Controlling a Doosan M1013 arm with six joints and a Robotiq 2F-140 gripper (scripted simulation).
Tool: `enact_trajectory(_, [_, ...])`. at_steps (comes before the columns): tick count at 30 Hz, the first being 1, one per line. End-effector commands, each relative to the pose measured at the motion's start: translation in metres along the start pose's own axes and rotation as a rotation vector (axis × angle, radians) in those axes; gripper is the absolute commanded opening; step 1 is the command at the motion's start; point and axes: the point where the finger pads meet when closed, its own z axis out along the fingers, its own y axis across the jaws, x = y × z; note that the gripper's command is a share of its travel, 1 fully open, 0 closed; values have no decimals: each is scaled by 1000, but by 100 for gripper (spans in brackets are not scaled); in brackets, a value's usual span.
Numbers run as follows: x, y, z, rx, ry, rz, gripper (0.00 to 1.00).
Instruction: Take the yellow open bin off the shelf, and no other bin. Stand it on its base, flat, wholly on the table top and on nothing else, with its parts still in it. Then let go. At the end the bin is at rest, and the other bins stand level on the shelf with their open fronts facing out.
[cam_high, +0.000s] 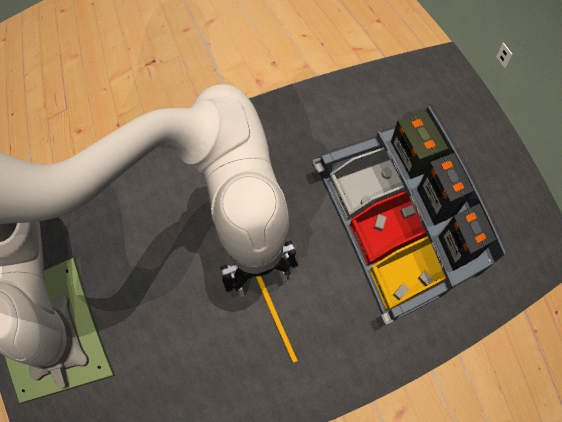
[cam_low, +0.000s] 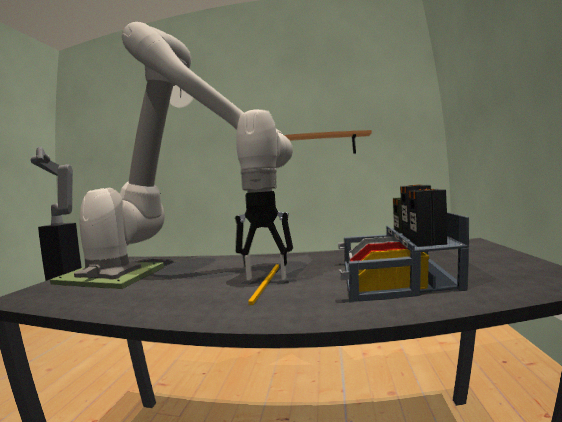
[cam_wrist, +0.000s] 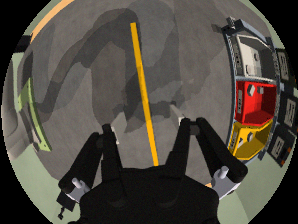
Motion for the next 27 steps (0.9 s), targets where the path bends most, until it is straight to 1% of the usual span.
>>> enact_trajectory(1, [0,0,0,0,0,0,57])
enact_trajectory(13, [0,0,0,0,0,0,57])
enact_trajectory(18, [0,0,-50,0,0,0,57])
enact_trajectory(27, [0,0,-50,0,0,0,57])
